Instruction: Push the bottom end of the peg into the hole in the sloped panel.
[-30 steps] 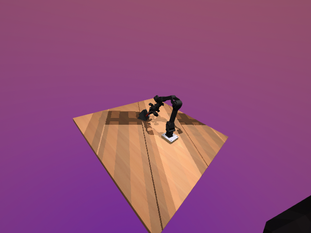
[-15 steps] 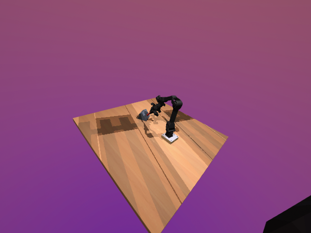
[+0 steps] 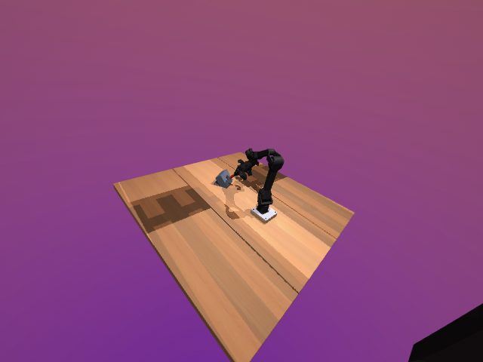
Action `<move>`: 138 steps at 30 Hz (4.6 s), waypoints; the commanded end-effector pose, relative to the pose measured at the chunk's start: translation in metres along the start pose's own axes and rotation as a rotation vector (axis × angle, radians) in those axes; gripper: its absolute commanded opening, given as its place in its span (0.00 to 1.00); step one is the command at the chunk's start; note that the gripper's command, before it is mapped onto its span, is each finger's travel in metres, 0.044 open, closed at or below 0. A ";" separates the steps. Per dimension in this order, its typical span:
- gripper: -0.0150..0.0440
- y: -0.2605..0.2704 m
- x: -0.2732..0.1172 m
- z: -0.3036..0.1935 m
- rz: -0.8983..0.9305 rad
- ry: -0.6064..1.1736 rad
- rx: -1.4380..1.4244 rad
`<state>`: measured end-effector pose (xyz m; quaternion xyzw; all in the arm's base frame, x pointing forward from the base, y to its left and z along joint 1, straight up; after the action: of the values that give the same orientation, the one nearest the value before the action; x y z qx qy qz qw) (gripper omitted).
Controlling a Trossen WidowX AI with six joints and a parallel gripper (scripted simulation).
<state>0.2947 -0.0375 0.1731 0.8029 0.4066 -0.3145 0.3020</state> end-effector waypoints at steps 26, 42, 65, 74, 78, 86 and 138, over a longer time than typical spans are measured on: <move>0.25 0.008 -0.020 0.029 0.100 0.081 0.282; 0.25 0.014 -0.012 0.036 0.129 0.104 0.355; 0.25 0.022 0.018 0.041 0.156 0.133 0.427; 0.25 0.022 0.024 0.042 0.163 0.142 0.438; 0.25 0.022 0.025 0.041 0.162 0.143 0.438; 0.25 0.025 0.035 0.040 0.162 0.144 0.439; 0.25 0.028 0.057 0.039 0.161 0.149 0.433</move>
<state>0.3339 -0.0548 0.1140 0.8994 0.2875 -0.3074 0.1178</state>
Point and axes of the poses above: the point midway between the two fingers, 35 mm back from their tips, its own x axis out along the fingers, its own y axis across the jaws, z = x × y, the point moved 7 cm from there along -x, back along the fingers, and after that the axes turned 1 degree about -x, right-handed, at the moved point
